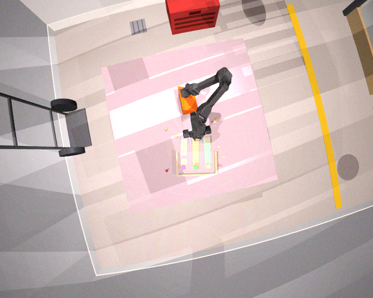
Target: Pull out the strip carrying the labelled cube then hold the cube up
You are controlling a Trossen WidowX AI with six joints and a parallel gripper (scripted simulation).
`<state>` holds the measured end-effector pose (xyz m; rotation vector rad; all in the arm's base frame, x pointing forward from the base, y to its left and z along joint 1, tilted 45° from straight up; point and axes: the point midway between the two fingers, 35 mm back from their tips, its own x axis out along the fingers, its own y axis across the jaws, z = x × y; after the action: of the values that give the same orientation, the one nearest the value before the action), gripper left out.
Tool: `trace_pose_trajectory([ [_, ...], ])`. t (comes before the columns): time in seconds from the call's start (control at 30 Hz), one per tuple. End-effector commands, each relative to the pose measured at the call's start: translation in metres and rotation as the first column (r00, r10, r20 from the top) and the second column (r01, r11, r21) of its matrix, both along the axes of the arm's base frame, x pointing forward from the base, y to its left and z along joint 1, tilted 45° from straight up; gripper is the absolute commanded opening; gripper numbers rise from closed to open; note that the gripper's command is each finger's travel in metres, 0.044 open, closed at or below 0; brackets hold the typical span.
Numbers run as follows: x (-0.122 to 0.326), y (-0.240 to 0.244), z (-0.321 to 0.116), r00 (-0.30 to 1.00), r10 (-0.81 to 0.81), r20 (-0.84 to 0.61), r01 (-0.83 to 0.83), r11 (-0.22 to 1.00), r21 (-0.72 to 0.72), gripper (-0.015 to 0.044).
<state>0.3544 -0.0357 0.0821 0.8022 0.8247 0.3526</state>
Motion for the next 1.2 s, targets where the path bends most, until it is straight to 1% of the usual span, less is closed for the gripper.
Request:
trace_pose_trajectory([
  [0.0, 0.018, 0.029, -0.001, 0.986, 0.106, -0.127, -0.105, 0.994, 0.018, 0.0085],
  [0.1, 0.029, 0.055, -0.001, 0.955, 0.192, -0.226, -0.189, 0.981, 0.034, 0.0006],
  [0.33, 0.035, 0.117, 0.007, 0.814, 0.363, -0.453, -0.364, 0.927, 0.089, 0.0],
  [0.4, 0.033, 0.128, 0.009, 0.778, 0.389, -0.493, -0.393, 0.914, 0.102, 0.0],
  [0.67, 0.033, 0.13, 0.009, 0.773, 0.392, -0.498, -0.396, 0.912, 0.103, 0.0],
  [1.17, 0.035, 0.145, -0.009, 0.773, 0.392, -0.498, -0.396, 0.912, 0.103, 0.0],
])
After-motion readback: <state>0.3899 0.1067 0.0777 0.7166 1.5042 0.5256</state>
